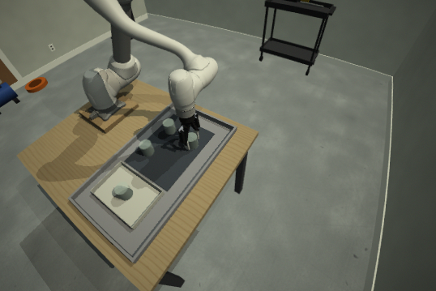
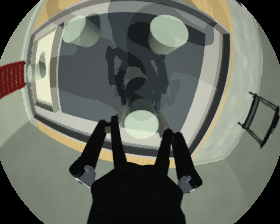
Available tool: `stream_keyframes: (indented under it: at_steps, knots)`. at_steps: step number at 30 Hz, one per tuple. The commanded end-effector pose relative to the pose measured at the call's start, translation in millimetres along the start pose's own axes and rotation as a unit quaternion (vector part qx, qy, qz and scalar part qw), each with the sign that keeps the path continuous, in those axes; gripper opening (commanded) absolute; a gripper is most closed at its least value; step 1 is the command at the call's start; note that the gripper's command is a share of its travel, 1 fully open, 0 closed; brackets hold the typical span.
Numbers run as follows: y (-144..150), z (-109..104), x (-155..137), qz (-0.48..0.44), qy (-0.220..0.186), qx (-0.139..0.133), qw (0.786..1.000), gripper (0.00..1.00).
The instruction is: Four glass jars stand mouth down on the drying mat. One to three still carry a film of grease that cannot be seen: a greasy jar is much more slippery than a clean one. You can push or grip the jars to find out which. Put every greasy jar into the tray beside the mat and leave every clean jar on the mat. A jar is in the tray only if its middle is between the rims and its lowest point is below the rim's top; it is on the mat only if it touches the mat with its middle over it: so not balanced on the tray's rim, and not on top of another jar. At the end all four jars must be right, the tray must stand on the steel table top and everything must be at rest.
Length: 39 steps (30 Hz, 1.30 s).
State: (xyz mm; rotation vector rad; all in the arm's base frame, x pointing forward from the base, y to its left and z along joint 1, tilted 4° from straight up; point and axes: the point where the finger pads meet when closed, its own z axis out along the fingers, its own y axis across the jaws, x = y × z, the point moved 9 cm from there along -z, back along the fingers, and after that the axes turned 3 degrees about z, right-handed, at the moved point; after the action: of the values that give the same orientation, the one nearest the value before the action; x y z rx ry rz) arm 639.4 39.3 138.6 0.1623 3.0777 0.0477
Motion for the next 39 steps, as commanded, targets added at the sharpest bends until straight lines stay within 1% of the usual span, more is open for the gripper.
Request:
stream_keyframes:
  at_steps: [1,2,18,19,35,36,39]
  knots:
    - [0.0,-0.1,0.0,0.000,0.000,0.000,1.000,0.51]
    - [0.0,-0.1,0.0,0.000,0.000,0.000,1.000,0.48]
    - [0.0,-0.1,0.0,0.000,0.000,0.000,1.000,0.48]
    - [0.0,-0.1,0.0,0.000,0.000,0.000,1.000,0.45]
    - [0.0,-0.1,0.0,0.000,0.000,0.000,1.000,0.45]
    - [0.0,-0.1,0.0,0.000,0.000,0.000,1.000,0.42]
    - [0.0,-0.1,0.0,0.000,0.000,0.000,1.000,0.42]
